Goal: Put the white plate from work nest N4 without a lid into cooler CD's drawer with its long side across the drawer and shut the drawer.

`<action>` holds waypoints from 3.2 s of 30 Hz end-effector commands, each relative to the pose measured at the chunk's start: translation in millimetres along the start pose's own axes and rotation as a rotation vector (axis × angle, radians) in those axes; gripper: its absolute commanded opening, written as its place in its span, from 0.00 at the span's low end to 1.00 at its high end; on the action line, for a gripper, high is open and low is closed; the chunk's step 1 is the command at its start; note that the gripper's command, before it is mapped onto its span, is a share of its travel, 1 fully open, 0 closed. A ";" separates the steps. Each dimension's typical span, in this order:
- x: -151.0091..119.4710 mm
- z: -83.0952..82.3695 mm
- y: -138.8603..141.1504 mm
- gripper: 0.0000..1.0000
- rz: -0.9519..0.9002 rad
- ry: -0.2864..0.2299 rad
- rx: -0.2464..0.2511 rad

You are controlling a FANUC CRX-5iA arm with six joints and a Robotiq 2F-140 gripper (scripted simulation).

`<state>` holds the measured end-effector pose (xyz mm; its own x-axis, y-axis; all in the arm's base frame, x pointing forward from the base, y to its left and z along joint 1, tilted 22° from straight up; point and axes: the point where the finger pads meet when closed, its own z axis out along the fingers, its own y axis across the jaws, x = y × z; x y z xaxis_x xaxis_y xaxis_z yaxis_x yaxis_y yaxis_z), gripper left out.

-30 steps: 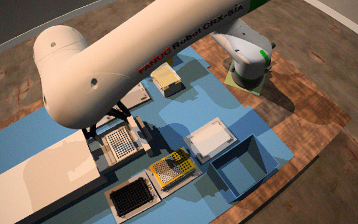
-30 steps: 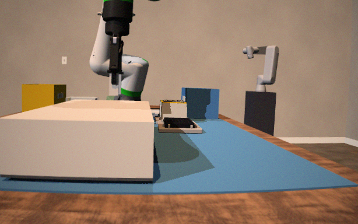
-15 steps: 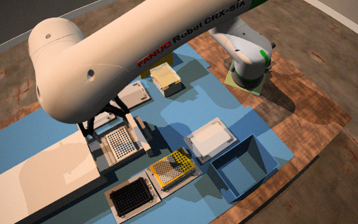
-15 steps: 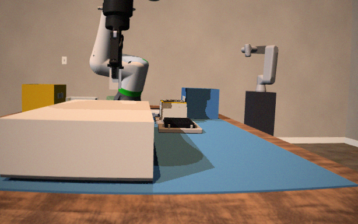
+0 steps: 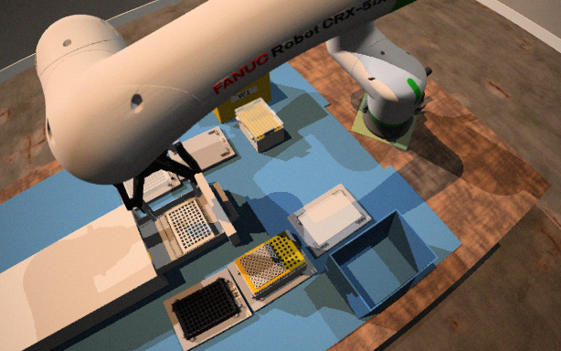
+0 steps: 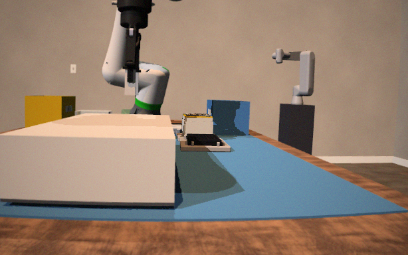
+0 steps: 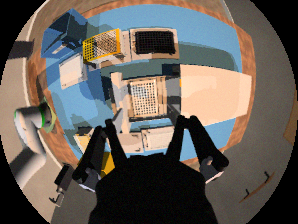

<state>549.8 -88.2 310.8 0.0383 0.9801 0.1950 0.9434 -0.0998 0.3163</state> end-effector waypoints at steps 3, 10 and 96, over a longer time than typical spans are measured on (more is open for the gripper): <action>0.0 -7.8 0.2 0.66 0.000 0.000 0.000; 0.0 -13.0 0.2 0.66 0.000 0.000 0.000; 0.1 23.6 -148.5 0.00 0.000 0.000 0.000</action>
<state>419.2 -69.6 242.4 0.0382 0.9800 0.1955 0.9437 -0.0997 0.3153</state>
